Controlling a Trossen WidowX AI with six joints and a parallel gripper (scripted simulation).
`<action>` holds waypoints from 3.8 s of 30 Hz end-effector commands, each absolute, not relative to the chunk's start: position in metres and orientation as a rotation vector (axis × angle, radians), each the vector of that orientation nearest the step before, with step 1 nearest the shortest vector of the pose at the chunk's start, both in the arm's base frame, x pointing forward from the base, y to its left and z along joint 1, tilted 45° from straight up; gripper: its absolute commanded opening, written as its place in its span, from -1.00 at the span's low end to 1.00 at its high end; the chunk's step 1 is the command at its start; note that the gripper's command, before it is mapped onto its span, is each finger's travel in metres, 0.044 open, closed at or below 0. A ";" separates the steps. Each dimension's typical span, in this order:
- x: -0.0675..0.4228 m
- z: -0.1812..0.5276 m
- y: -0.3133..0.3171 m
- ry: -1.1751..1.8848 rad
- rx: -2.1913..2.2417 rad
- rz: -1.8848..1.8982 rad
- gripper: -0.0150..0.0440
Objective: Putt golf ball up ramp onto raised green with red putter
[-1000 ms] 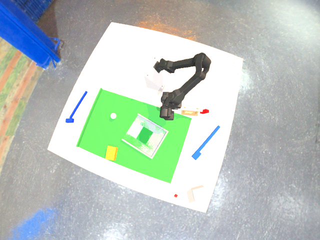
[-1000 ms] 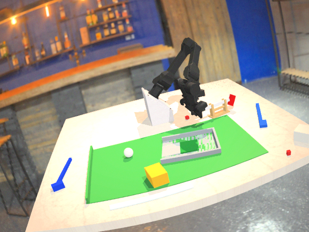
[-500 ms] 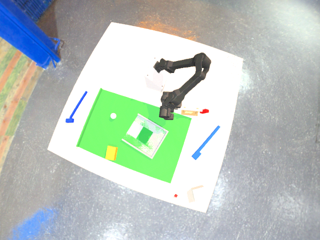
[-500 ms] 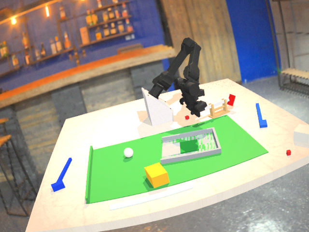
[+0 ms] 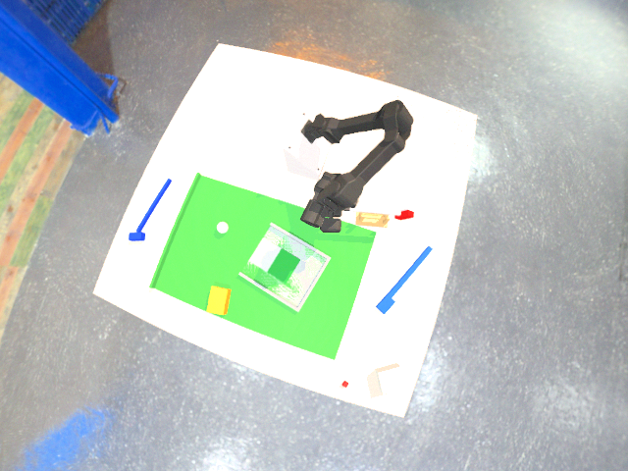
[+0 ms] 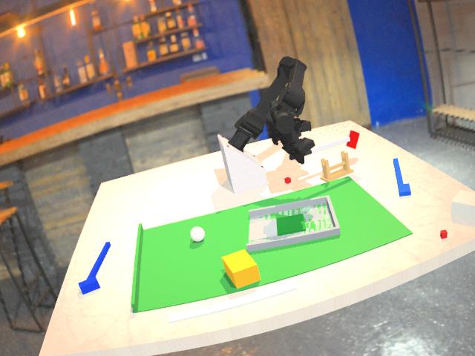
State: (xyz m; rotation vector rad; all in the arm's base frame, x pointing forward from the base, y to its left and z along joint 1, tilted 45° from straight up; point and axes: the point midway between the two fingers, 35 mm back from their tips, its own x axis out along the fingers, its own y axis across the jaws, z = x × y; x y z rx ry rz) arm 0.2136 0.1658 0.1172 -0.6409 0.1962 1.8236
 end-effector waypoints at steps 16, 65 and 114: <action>0.236 0.119 0.120 0.408 -0.528 1.734 -0.49; 0.236 -0.101 -0.144 1.575 0.536 0.665 -0.49; 0.213 -0.167 -0.111 1.630 0.615 0.583 -0.49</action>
